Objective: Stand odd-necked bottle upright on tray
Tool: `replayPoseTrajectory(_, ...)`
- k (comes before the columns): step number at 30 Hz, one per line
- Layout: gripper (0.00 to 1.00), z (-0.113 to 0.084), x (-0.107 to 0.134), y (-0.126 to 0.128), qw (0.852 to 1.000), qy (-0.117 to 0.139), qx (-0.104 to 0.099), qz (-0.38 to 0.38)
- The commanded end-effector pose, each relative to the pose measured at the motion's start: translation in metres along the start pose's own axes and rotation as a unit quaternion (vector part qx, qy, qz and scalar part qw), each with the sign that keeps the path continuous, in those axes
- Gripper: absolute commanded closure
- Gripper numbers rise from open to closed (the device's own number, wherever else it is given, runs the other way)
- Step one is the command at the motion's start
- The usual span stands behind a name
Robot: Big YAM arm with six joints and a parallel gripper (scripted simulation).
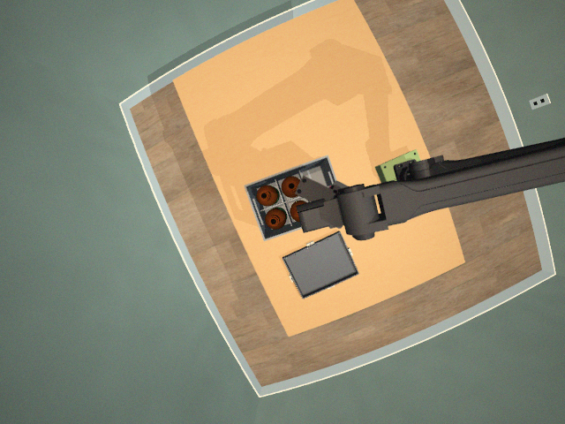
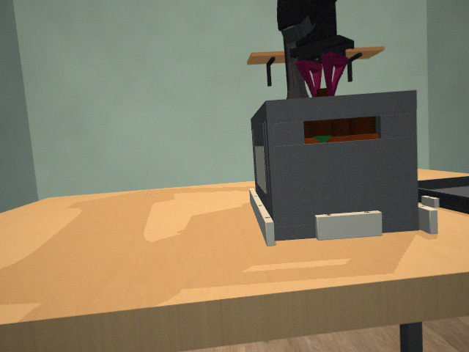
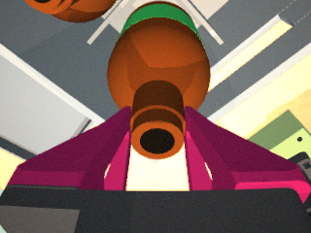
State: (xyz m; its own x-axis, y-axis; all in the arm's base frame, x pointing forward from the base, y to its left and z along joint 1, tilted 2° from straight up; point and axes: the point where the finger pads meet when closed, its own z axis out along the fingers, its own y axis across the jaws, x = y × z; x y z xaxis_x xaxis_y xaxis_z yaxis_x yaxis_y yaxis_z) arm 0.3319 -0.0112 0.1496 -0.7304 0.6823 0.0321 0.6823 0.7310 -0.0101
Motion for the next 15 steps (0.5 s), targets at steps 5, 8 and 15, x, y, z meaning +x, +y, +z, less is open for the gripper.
replayPoseTrajectory(5,1.0,-0.044,-0.017,0.008,0.999,-0.025,-0.021,0.001)
replayPoseTrajectory(8,1.0,-0.048,-0.017,0.008,0.999,-0.026,-0.021,0.001)
replayPoseTrajectory(15,1.0,-0.052,-0.018,0.008,0.999,-0.026,-0.021,0.001)
